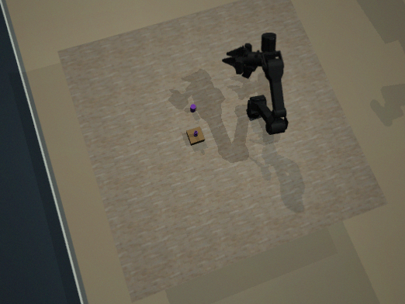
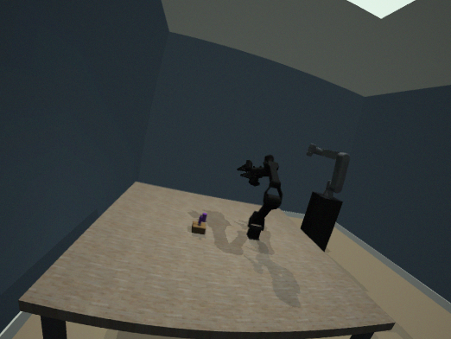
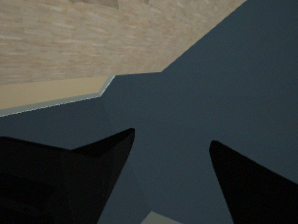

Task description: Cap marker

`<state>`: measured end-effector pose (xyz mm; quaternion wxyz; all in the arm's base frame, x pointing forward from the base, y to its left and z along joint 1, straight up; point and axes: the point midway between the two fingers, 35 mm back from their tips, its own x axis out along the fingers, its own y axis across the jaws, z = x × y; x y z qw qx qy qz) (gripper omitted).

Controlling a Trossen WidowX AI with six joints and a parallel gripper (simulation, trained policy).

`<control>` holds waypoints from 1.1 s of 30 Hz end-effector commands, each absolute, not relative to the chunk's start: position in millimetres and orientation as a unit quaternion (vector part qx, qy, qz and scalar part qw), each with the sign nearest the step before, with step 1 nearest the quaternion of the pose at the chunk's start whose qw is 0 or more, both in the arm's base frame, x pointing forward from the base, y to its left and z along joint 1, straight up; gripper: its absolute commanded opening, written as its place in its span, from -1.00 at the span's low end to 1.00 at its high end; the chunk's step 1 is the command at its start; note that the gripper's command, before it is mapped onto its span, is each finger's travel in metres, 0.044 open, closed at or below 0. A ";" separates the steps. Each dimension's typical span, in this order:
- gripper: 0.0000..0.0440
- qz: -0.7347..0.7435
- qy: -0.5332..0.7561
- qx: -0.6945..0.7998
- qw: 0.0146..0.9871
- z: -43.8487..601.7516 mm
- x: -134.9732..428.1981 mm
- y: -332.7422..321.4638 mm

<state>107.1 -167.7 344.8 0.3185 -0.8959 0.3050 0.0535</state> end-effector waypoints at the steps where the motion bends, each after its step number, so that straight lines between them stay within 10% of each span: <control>1: 0.47 0.063 0.301 -0.890 0.337 340.2 108.3 -171.1; 33: 0.46 0.181 0.257 -0.820 0.478 289.4 130.1 -196.5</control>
